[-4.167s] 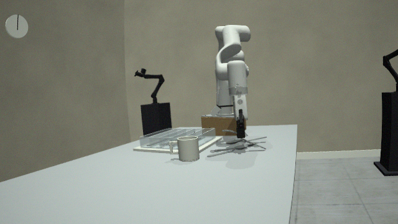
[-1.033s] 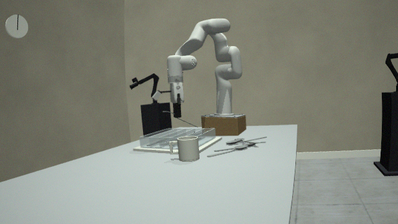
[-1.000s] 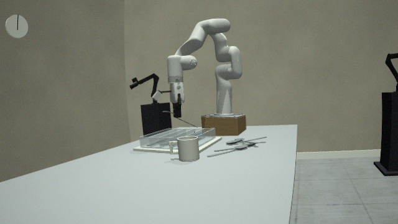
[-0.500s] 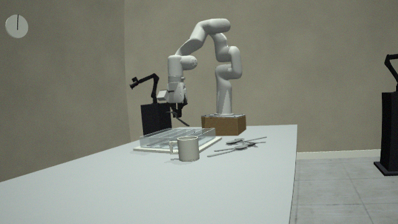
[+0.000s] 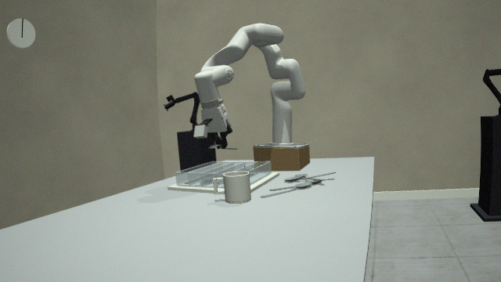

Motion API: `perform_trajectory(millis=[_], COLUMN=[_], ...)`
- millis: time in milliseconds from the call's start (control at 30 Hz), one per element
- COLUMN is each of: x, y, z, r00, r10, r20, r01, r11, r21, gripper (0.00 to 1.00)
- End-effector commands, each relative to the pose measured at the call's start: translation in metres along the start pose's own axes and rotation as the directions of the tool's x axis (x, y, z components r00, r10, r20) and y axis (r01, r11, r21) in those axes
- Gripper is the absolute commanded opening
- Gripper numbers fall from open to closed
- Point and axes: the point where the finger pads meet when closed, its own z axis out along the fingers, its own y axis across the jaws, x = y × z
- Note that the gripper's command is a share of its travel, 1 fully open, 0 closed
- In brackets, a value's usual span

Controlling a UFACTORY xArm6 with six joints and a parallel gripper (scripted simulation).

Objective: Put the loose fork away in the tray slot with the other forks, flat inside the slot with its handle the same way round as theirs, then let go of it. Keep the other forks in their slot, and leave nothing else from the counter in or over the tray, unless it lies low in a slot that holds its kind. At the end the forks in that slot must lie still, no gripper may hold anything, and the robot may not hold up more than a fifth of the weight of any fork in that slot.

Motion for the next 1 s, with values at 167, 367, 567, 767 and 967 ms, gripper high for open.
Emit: perform_trajectory(millis=[167,367,567,767,967], x=[0.0029,0.0029,0.0029,0.0030,0.0040], y=[-0.0006,-0.0006,-0.0006,-0.0006,-0.0006], z=[-0.0018,-0.0018,-0.0018,-0.0015,0.0010], r00=[0.989,0.989,0.989,0.989,0.988], r10=[0.001,0.001,0.001,0.001,0.001], r20=[0.151,0.151,0.151,0.151,0.152], r01=[-0.002,-0.002,-0.002,-0.002,-0.002], r11=[1.000,1.000,1.000,1.000,1.000], r21=[0.004,0.004,0.004,0.004,0.004], gripper=[0.03,0.03,0.03,0.03,0.03])
